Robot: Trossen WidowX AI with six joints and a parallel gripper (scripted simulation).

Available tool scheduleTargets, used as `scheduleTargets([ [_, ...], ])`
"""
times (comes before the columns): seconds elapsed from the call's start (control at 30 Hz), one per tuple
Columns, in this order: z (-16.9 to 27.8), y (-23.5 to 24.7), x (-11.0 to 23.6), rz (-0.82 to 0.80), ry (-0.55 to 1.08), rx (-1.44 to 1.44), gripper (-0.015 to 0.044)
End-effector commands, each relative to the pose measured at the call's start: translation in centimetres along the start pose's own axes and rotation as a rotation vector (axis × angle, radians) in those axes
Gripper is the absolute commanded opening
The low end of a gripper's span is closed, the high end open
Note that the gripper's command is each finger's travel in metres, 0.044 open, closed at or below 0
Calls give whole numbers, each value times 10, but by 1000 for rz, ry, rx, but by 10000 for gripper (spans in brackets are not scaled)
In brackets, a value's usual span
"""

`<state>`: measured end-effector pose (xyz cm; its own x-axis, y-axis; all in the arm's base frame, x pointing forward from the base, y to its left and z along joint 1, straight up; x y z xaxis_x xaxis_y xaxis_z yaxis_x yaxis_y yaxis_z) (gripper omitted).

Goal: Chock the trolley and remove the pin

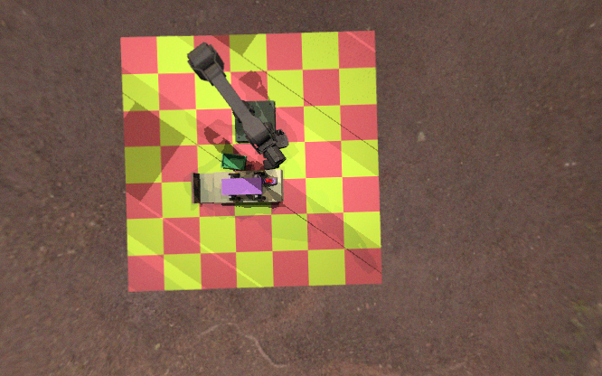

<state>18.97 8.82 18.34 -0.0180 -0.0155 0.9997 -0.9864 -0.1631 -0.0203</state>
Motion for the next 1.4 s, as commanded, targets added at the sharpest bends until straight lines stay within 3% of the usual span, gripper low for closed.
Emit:
scheduleTargets([
  [0.0,0,0,14,4,2,-6,0],
  [0.47,1,-1,64,4,2,-6,0],
  [0.73,1,-1,68,4,2,-12,0],
  [1.37,1,-1,68,5,0,-633,0],
])
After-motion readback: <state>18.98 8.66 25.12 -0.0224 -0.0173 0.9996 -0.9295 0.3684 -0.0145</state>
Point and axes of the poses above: the point midway between the two fingers, 35 mm back from their tips, its own x axis back along the fingers, its own y axis across the jaws, z = x × y, the point moved 8 cm from there along x, back along the fingers, and after that the axes turned 11 degrees about x, right-handed, at the moved point
